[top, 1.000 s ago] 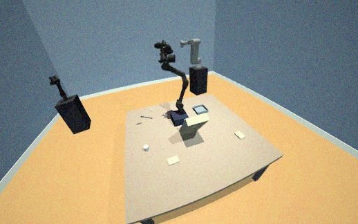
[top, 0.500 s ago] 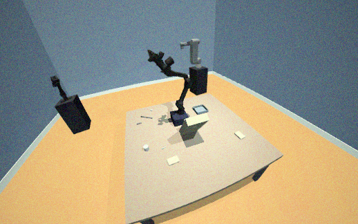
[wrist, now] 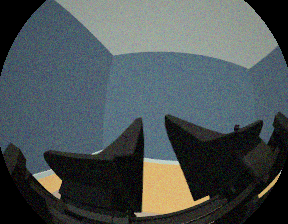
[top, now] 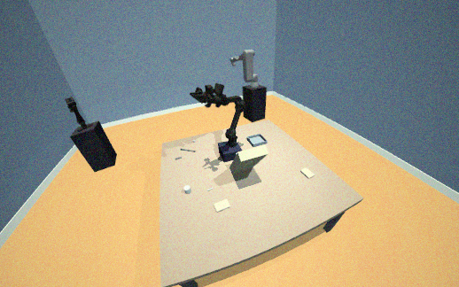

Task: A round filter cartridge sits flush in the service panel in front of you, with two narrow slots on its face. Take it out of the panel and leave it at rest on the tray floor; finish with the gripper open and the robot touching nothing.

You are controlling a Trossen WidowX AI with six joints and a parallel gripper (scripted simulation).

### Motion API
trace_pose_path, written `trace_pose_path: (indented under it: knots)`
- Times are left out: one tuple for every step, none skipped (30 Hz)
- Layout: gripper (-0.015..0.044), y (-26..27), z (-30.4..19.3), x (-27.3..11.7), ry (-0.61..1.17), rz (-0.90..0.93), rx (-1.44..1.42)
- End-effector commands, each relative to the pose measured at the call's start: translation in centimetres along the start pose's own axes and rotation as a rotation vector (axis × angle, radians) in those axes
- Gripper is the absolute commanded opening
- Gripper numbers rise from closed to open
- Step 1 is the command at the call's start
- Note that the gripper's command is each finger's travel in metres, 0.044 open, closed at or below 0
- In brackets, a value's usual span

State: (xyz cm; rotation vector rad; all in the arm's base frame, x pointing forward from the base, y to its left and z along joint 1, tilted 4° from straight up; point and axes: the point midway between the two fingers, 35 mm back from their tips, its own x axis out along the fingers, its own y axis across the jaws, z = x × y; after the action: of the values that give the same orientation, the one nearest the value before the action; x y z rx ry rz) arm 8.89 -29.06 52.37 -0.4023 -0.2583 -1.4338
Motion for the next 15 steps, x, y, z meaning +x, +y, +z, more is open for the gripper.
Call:
trace_pose_path:
  knots:
    - [0.0101, 4.8, -2.6, -2.1, 0.097, 0.190, 0.051]
    - [0.0101, 6.1, -3.4, -2.8, 0.126, 0.244, 0.063]
    - [0.0101, 7.4, -4.2, -3.6, 0.155, 0.297, 0.074]
    - [0.0101, 8.7, -4.9, -4.5, 0.184, 0.351, 0.085]
    - [0.0101, 10.0, -5.6, -5.4, 0.214, 0.405, 0.095]
    - [0.0101, 11.2, -6.3, -6.5, 0.243, 0.458, 0.104]
    - [0.0101, 12.3, -7.0, -7.6, 0.273, 0.511, 0.113]
    - [0.0101, 13.4, -7.7, -8.7, 0.304, 0.565, 0.120]
    - [0.0101, 14.5, -8.3, -10.0, 0.334, 0.618, 0.127]
    - [0.0101, 15.5, -9.0, -11.3, 0.365, 0.671, 0.133]
    - [0.0101, 16.4, -9.6, -12.6, 0.396, 0.724, 0.138]
    - [0.0101, 17.3, -10.2, -14.0, 0.427, 0.776, 0.141]
    - [0.0101, 18.0, -10.8, -15.4, 0.459, 0.828, 0.144]
    - [0.0101, 18.8, -11.4, -16.9, 0.491, 0.880, 0.146]
    - [0.0101, 19.4, -12.0, -18.4, 0.524, 0.932, 0.146]
